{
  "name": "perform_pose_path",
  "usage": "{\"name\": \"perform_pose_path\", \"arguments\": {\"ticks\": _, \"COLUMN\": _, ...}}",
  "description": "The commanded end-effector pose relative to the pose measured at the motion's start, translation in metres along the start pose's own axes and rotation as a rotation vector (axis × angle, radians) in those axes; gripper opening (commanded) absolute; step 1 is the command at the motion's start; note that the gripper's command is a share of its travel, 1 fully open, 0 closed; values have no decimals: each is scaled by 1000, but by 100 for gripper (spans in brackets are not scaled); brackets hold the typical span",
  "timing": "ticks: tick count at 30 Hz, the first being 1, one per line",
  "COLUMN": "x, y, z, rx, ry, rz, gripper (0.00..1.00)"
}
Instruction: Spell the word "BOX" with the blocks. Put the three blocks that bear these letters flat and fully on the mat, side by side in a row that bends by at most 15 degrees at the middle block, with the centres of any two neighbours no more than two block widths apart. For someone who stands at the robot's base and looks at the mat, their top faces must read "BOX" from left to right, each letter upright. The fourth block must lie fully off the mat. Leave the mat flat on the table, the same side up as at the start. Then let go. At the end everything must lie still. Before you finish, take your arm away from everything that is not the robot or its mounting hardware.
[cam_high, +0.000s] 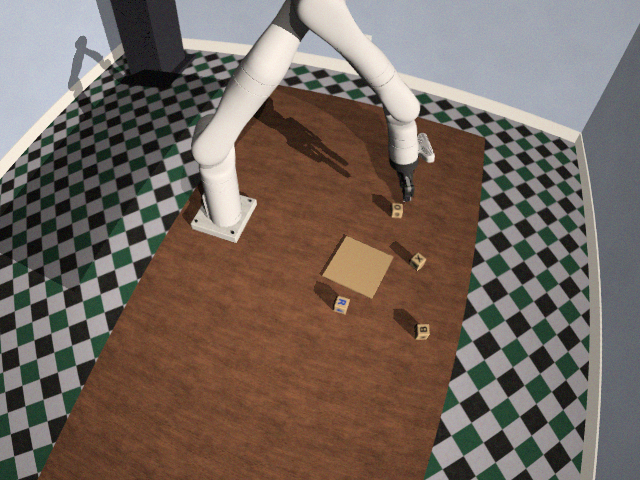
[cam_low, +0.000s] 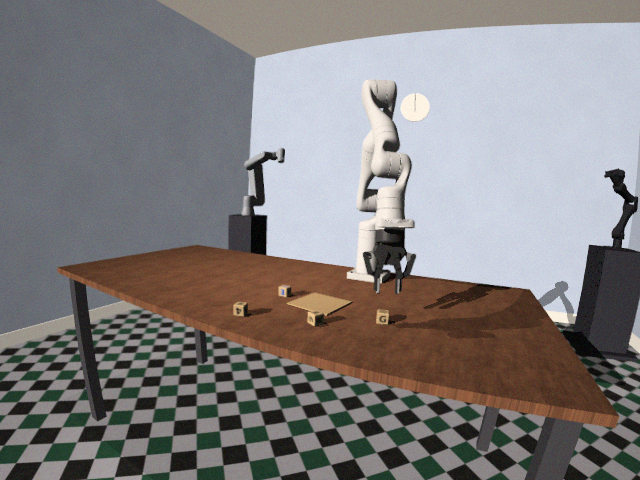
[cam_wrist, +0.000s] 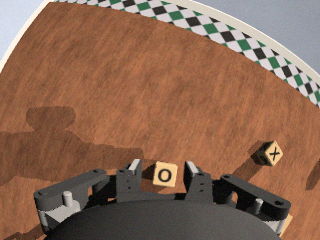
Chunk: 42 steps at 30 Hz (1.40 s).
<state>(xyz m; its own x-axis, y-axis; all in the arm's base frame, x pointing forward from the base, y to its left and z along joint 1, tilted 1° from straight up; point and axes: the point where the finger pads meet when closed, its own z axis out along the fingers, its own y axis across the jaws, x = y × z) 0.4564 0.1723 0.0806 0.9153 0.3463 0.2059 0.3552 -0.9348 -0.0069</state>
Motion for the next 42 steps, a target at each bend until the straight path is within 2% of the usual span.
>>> {"name": "perform_pose_path", "arguments": {"ticks": 1, "x": 4, "y": 3, "z": 0, "rx": -1, "ry": -21, "rz": 6, "gripper": 46}}
{"name": "perform_pose_path", "arguments": {"ticks": 14, "x": 5, "y": 3, "z": -4, "rx": 0, "ry": -149, "rz": 6, "gripper": 46}}
{"name": "perform_pose_path", "arguments": {"ticks": 26, "x": 5, "y": 3, "z": -6, "rx": -1, "ry": -191, "rz": 6, "gripper": 46}}
{"name": "perform_pose_path", "arguments": {"ticks": 38, "x": 5, "y": 3, "z": -7, "rx": -2, "ry": -198, "rz": 6, "gripper": 46}}
{"name": "perform_pose_path", "arguments": {"ticks": 39, "x": 5, "y": 3, "z": -7, "rx": -2, "ry": -198, "rz": 6, "gripper": 100}}
{"name": "perform_pose_path", "arguments": {"ticks": 42, "x": 5, "y": 3, "z": -7, "rx": -2, "ry": -198, "rz": 6, "gripper": 100}}
